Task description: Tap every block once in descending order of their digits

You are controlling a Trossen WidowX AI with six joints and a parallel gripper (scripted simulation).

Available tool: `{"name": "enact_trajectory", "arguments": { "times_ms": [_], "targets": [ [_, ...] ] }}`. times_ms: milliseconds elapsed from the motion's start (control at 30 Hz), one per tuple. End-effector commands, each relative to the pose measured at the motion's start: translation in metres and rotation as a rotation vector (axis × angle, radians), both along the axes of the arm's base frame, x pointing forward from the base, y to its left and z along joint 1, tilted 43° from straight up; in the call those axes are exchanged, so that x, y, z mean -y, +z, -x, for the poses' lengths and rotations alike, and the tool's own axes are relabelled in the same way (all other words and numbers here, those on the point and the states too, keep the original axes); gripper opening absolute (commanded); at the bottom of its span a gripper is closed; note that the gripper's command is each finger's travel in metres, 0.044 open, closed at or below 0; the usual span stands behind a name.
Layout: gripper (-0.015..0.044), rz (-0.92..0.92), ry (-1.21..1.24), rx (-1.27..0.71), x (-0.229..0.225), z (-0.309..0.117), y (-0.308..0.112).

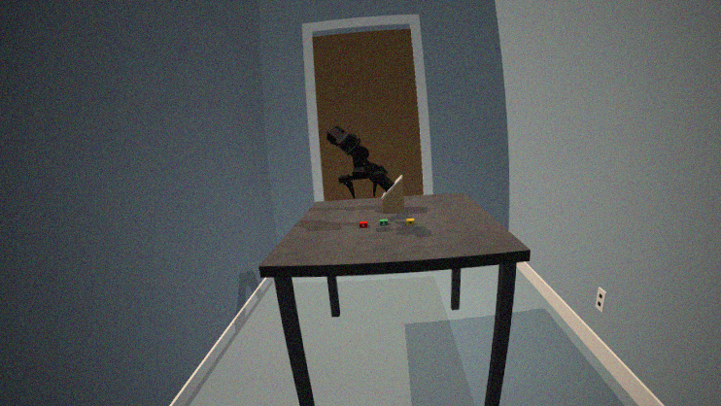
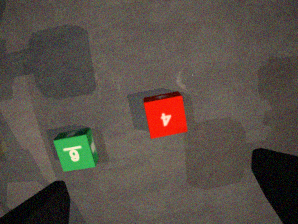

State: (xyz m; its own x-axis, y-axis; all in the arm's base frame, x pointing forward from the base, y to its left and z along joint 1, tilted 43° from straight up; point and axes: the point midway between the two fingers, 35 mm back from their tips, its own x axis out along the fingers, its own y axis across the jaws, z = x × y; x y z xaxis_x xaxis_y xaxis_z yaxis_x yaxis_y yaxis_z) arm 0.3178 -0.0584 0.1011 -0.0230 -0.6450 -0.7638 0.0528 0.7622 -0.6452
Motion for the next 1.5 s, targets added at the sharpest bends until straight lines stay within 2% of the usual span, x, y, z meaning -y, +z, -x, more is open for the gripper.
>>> {"name": "enact_trajectory", "arguments": {
  "times_ms": [0, 733, 800, 967, 1467],
  "targets": [
    [0.04, 0.045, 0.03, -0.059, 0.006, 0.009, 0.003],
    [0.04, 0.045, 0.03, -0.059, 0.006, 0.009, 0.003],
    [0.04, 0.042, 0.031, -0.058, -0.003, 0.009, -0.005],
    [0.04, 0.04, 0.03, -0.059, -0.059, 0.024, -0.057],
    [0.04, 0.041, 0.03, -0.059, -0.061, 0.025, -0.058]
  ]
}}
